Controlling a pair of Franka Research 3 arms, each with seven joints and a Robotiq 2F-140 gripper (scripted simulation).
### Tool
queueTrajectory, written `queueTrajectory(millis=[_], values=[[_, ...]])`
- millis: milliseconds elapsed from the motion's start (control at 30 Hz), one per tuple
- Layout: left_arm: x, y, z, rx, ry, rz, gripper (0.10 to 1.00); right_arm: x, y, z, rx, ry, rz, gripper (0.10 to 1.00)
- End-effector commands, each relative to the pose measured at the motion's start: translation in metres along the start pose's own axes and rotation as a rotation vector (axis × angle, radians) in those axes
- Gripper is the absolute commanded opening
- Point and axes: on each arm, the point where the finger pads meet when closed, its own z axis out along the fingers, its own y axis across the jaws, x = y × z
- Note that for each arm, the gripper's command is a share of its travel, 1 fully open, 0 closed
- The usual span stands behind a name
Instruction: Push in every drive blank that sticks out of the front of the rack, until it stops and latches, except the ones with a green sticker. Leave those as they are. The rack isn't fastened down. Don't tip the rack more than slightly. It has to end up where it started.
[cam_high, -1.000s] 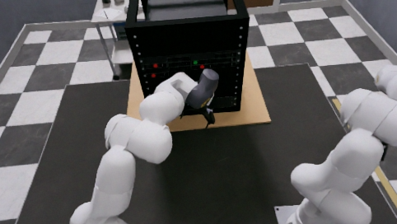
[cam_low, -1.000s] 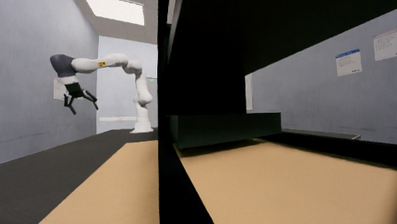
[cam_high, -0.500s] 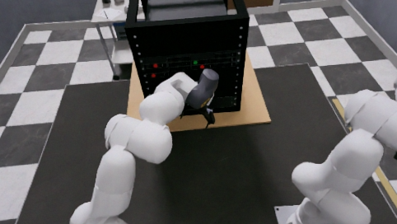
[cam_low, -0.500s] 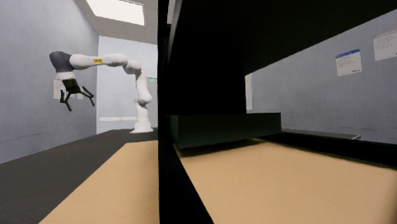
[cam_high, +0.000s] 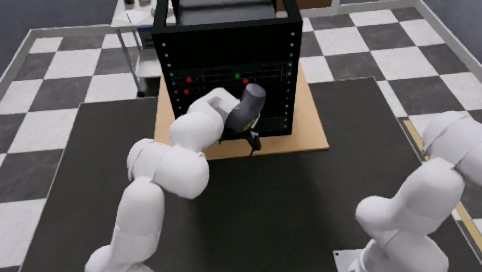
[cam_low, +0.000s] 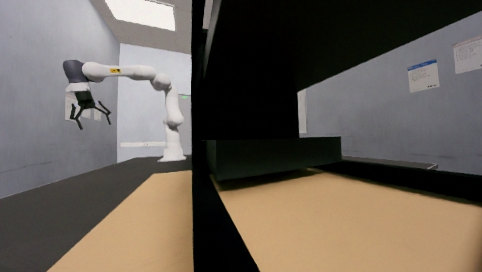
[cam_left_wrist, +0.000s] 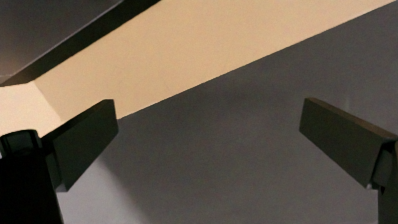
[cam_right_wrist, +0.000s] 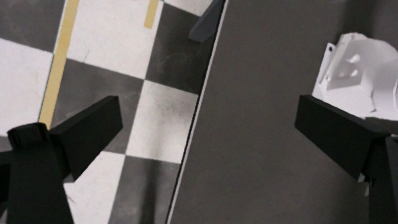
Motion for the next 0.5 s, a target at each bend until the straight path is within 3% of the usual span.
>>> queueTrajectory(millis=[0,200,467], values=[[0.0,0.0,0.0,0.0,0.0,0.0,1.0,0.006,-0.001,-0.005,0.0,-0.028,-0.126,1.0],[0.0,0.0,0.0,0.0,0.0,0.0,1.0,0.031,-0.008,-0.021,0.035,-0.071,-0.179,1.0],[0.0,0.0,0.0,0.0,0.0,0.0,1.0,0.044,-0.011,-0.028,0.055,-0.09,-0.205,1.0]])
